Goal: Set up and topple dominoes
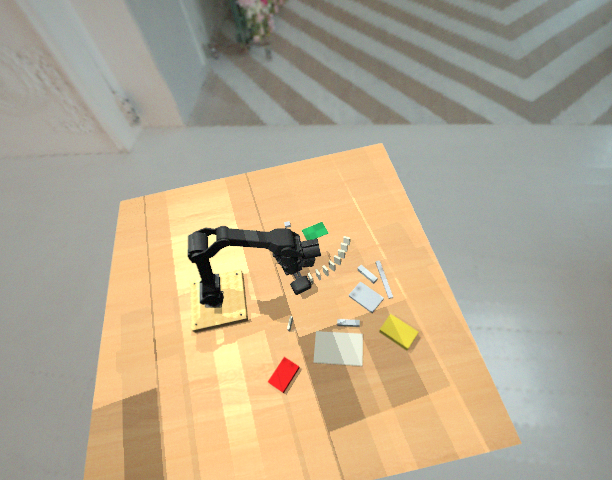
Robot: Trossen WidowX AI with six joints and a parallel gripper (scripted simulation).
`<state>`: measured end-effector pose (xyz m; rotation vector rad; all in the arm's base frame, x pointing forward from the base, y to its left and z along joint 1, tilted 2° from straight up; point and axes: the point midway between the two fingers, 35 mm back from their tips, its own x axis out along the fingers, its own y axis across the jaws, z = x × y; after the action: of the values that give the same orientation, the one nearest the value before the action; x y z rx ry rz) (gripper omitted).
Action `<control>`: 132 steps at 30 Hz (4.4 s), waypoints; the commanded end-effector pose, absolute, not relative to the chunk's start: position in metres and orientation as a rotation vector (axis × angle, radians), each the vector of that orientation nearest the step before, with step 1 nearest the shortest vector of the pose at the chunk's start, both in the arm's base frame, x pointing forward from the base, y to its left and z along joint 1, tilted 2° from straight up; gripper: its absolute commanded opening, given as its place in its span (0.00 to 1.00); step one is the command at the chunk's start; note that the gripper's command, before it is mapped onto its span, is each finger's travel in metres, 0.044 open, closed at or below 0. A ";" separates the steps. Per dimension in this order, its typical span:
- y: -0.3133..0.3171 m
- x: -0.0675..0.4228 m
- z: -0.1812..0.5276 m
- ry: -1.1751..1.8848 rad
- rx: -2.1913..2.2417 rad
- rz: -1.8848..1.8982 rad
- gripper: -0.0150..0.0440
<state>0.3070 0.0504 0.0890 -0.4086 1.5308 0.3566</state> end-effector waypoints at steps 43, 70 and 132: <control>-0.076 0.291 0.035 1.285 -1.106 1.018 1.00; -0.075 0.292 0.018 1.285 -1.106 1.018 0.64; -0.125 0.296 0.106 1.344 0.828 -0.846 0.29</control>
<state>0.2906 -0.1136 0.1006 0.4832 1.4708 -0.5305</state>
